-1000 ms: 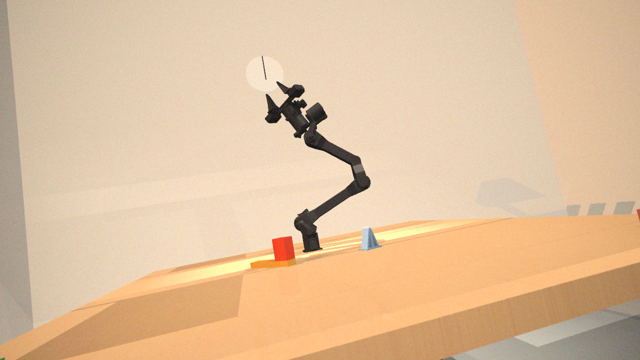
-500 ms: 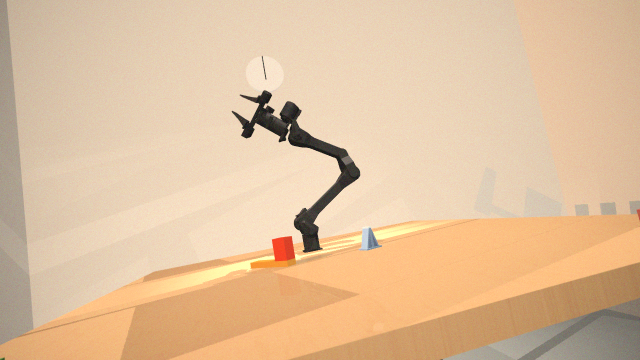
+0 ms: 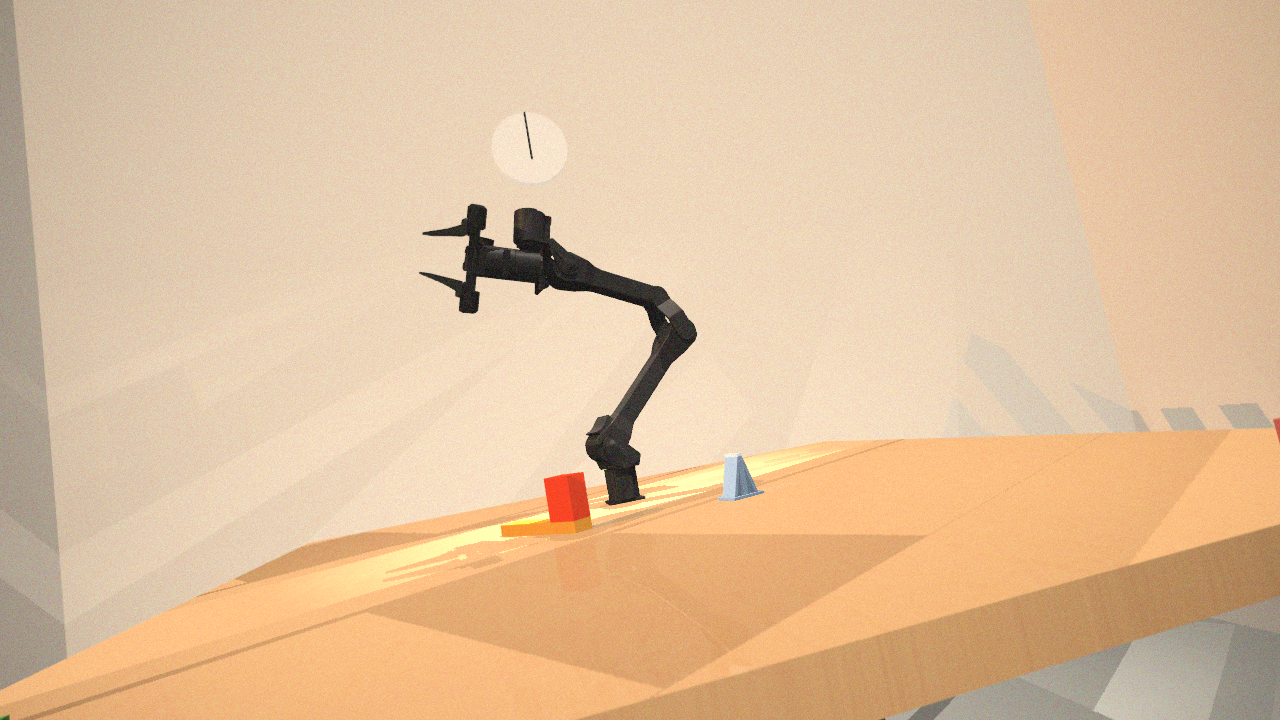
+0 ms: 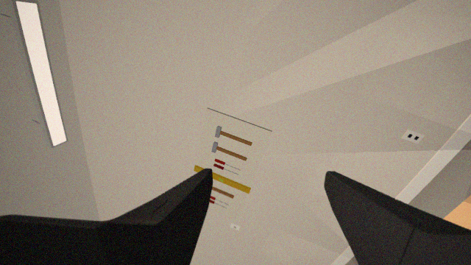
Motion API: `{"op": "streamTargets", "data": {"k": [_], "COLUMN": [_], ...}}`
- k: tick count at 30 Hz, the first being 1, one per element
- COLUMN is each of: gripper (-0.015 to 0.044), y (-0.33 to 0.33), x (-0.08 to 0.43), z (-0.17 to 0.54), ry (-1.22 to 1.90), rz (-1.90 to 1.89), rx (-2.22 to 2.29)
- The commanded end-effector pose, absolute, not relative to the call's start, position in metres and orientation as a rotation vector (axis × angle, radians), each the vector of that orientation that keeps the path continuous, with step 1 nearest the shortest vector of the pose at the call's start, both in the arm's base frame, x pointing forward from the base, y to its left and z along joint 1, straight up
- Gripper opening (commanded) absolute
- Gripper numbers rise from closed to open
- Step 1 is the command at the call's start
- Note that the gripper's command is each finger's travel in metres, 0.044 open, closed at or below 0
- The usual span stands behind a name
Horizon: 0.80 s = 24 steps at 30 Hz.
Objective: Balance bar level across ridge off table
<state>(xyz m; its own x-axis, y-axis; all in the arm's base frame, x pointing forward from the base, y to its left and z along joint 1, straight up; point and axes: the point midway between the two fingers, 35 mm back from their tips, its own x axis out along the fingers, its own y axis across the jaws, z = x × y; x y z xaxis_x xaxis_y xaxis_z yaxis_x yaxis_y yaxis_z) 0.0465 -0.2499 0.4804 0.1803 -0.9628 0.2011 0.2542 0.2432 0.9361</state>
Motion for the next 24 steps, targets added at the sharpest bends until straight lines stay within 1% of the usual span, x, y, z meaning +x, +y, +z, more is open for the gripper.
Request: {"op": "streamTargets", "data": {"k": [1,12,24], "gripper": [0.0315,0.0315,0.0315], "y": [-0.268,-0.287,-0.263], "x": [0.067,0.122,0.171], "z": [0.452,0.365,0.276], "ry": [-0.899,-0.584,-0.172], "rz": [-1.079,-1.187,-1.362], "rx": [1.074,1.448,1.74]}}
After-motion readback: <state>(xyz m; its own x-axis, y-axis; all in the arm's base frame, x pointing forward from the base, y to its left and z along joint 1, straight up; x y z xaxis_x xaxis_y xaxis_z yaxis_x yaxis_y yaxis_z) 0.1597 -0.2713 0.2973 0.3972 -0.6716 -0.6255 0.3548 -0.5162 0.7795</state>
